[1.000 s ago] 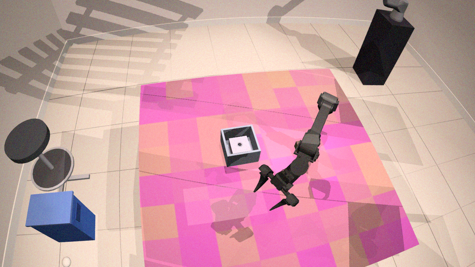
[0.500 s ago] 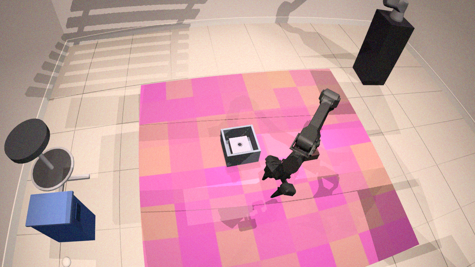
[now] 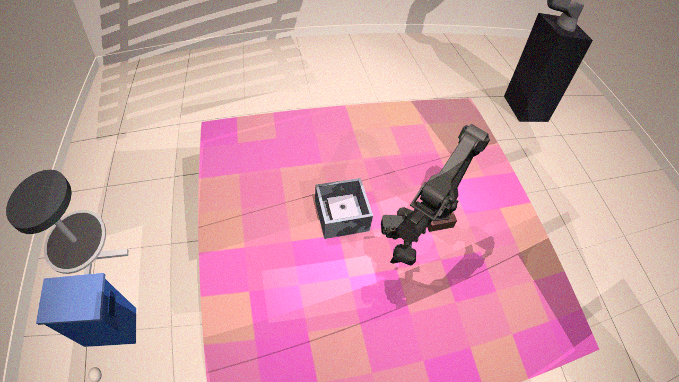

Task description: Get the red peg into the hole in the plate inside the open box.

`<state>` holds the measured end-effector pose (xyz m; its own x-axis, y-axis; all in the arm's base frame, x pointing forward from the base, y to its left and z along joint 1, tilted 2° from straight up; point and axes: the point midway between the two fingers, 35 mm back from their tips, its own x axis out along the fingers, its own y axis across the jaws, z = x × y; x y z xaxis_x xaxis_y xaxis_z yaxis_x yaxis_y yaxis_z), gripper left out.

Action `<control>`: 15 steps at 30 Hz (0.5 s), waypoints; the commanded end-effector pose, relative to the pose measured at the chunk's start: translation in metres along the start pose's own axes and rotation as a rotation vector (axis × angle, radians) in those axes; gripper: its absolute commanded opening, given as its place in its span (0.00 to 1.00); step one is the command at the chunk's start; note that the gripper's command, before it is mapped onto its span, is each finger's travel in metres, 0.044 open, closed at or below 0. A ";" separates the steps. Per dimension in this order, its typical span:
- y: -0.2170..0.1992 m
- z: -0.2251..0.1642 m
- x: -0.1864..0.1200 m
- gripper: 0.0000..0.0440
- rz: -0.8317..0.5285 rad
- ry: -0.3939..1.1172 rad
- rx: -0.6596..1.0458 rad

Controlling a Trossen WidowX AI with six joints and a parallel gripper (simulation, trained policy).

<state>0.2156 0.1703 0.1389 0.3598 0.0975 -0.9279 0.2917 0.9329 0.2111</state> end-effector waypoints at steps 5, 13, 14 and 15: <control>-0.036 -0.020 0.010 1.00 -0.124 0.086 0.185; -0.058 -0.037 0.032 1.00 -0.197 0.130 0.341; -0.059 -0.039 0.036 1.00 -0.200 0.133 0.356; -0.061 -0.041 0.039 1.00 -0.202 0.135 0.370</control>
<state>0.1788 0.1331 0.0863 0.1679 -0.0066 -0.9858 0.6241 0.7748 0.1011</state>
